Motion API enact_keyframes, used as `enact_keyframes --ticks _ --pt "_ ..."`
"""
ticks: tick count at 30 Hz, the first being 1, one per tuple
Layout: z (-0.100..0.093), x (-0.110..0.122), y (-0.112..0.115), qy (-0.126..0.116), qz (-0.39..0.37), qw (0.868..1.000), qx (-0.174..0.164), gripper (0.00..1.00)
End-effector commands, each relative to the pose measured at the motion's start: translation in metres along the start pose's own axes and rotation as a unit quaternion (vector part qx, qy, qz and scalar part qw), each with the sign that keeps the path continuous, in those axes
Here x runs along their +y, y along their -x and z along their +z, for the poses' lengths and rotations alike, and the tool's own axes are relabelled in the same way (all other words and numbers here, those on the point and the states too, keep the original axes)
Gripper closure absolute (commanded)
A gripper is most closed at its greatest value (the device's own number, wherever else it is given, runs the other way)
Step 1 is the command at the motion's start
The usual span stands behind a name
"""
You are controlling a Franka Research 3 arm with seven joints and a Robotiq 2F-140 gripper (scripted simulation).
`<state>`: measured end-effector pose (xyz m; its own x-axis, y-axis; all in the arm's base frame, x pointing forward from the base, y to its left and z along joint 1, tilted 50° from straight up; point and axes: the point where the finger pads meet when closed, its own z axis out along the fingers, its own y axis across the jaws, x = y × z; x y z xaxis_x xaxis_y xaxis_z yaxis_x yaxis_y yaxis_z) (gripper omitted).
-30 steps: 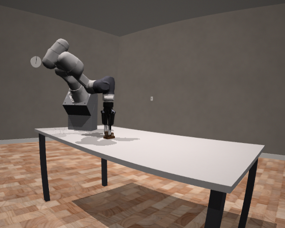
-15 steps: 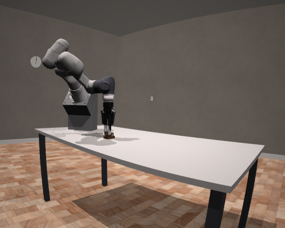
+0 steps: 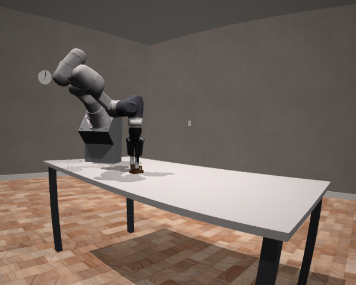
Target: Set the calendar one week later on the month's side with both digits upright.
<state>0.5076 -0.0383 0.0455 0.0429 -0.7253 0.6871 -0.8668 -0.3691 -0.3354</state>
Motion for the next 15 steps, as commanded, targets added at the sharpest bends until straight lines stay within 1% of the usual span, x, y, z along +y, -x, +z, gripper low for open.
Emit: enact_keyframes --ticks 1,15 --pt "0.0003 -0.0019 -0.0012 -0.001 0.001 1.000 0.000 0.83" --pt "0.0044 -0.0019 -0.0012 -0.001 0.001 1.000 0.000 0.83"
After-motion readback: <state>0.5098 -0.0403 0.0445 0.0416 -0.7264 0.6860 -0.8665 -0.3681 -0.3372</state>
